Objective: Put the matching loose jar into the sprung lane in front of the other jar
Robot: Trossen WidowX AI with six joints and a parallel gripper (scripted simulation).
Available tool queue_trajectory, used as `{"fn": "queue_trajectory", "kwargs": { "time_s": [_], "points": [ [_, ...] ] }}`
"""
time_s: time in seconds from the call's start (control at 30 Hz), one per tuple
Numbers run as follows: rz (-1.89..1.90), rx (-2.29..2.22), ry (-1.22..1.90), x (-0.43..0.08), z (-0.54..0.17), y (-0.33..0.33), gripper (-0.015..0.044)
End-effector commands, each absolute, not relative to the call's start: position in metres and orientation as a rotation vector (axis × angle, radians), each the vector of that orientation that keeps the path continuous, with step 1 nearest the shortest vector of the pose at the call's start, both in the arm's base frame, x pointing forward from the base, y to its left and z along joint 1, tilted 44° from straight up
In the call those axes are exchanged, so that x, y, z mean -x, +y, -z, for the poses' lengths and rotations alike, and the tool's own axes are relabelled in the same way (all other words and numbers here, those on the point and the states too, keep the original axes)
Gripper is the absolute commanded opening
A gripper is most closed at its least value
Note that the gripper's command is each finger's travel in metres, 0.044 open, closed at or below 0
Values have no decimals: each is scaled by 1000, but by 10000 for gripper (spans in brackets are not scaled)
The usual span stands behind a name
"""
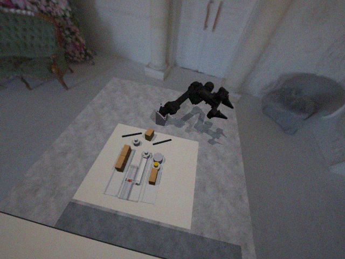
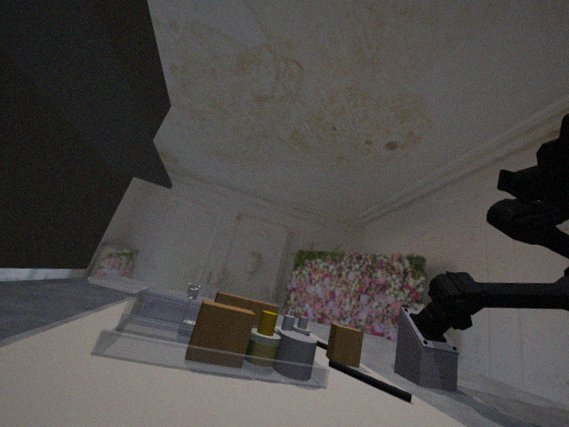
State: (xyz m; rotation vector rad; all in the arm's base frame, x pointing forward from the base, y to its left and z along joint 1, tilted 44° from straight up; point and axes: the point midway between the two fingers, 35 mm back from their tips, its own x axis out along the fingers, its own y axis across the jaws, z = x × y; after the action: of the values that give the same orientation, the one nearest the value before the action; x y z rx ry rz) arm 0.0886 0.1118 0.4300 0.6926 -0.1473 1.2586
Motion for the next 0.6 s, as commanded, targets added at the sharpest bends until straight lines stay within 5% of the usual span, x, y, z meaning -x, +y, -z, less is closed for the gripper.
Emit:
{"fn": "queue_trajectory", "kwargs": {
  "time_s": [0.0, 0.57],
  "points": [
    [-1254, -705, -153, -90, -431, 111, 426],
    [-518, -819, -8, -311, -365, -17, 440]
  ]
}}
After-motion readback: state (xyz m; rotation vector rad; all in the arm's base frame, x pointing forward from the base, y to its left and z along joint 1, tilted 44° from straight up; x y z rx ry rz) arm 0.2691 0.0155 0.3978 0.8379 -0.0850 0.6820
